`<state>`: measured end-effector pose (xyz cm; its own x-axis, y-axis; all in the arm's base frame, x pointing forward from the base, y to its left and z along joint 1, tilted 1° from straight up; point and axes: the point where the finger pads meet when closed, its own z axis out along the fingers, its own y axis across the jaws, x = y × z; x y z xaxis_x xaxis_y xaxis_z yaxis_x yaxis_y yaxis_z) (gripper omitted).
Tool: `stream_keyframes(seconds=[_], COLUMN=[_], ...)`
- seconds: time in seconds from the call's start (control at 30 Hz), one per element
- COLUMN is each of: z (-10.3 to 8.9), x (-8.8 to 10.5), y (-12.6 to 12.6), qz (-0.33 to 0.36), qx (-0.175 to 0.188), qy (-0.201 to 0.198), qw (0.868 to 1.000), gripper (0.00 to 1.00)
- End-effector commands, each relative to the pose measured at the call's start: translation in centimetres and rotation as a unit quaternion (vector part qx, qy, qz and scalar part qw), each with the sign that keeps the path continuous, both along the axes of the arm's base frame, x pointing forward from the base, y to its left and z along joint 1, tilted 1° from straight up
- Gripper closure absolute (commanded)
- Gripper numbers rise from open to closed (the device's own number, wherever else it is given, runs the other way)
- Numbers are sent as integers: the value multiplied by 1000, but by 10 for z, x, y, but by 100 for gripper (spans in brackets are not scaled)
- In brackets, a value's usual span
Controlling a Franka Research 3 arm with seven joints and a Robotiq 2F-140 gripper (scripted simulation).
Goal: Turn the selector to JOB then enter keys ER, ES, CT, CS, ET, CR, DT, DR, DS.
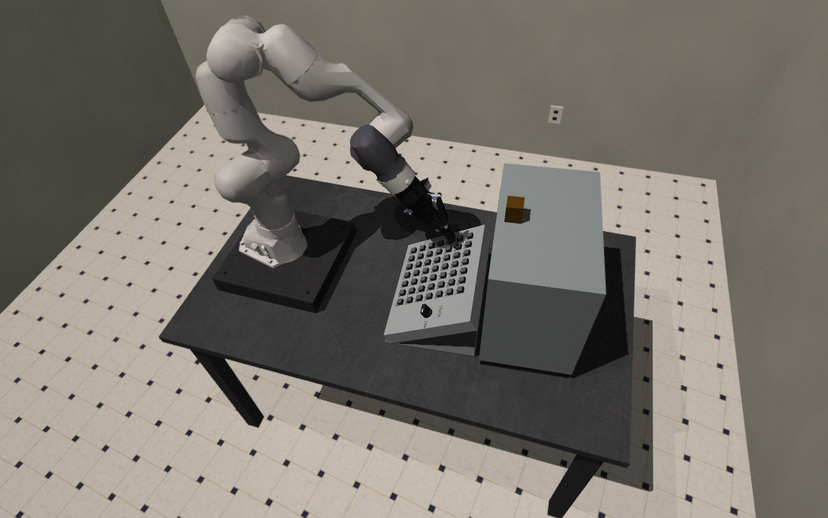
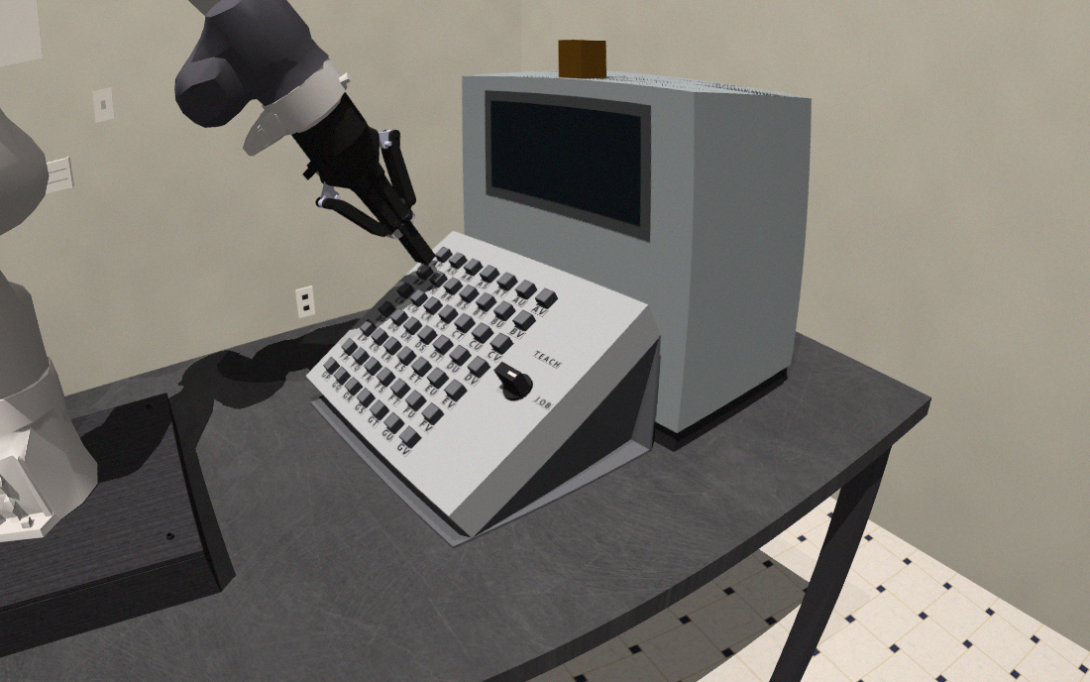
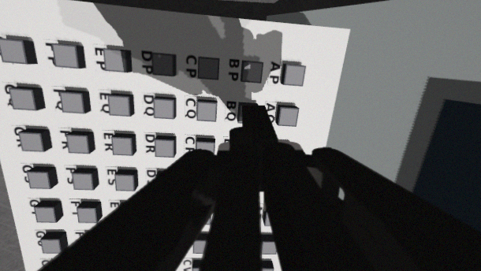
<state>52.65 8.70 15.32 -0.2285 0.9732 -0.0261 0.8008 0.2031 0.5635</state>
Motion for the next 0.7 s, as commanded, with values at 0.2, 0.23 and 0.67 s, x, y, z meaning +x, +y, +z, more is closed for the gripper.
stream_keyframes(seconds=[0.2,0.23,0.67], z=[-7,-8,-18], x=[6,7,12], y=[1,2,2], qz=[-47,-47,-47], qx=[7,7,7], qy=[36,36,36], qw=[998,998,998], gripper=[90,90,90])
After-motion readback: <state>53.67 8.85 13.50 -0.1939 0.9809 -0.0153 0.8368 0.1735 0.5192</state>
